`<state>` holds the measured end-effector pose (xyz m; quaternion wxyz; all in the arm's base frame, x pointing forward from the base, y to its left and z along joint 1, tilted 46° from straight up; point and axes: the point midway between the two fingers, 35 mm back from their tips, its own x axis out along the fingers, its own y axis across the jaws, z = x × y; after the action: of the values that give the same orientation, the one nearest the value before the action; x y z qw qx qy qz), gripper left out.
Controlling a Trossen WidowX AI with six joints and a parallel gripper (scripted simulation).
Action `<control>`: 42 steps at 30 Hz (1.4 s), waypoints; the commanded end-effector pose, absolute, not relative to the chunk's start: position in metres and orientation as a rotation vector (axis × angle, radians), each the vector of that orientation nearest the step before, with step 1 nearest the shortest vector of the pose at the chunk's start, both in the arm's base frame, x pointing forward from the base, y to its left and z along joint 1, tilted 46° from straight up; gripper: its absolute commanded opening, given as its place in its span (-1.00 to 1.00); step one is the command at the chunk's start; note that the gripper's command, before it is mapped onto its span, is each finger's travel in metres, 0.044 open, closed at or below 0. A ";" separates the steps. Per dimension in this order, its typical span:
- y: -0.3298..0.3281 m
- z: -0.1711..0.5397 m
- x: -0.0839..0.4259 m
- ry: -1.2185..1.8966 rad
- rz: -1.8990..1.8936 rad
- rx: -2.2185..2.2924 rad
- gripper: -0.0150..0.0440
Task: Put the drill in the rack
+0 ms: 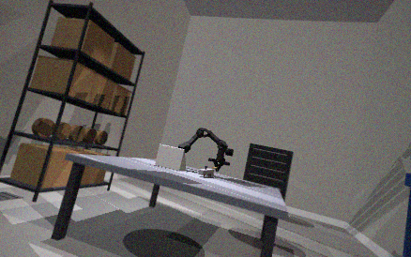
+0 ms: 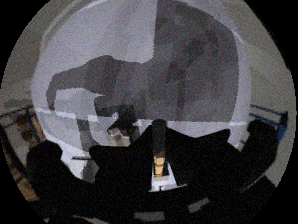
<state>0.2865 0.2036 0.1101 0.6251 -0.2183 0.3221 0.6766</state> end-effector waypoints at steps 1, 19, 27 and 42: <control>0.201 0.112 0.288 0.734 1.549 -0.503 -0.49; 0.196 0.113 0.288 0.734 1.549 -0.504 -0.49; 0.194 0.113 0.288 0.734 1.549 -0.504 -0.49; 0.190 0.114 0.289 0.735 1.549 -0.504 -0.49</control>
<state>0.2867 0.1914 0.1116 0.6248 -0.2194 0.3239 0.6757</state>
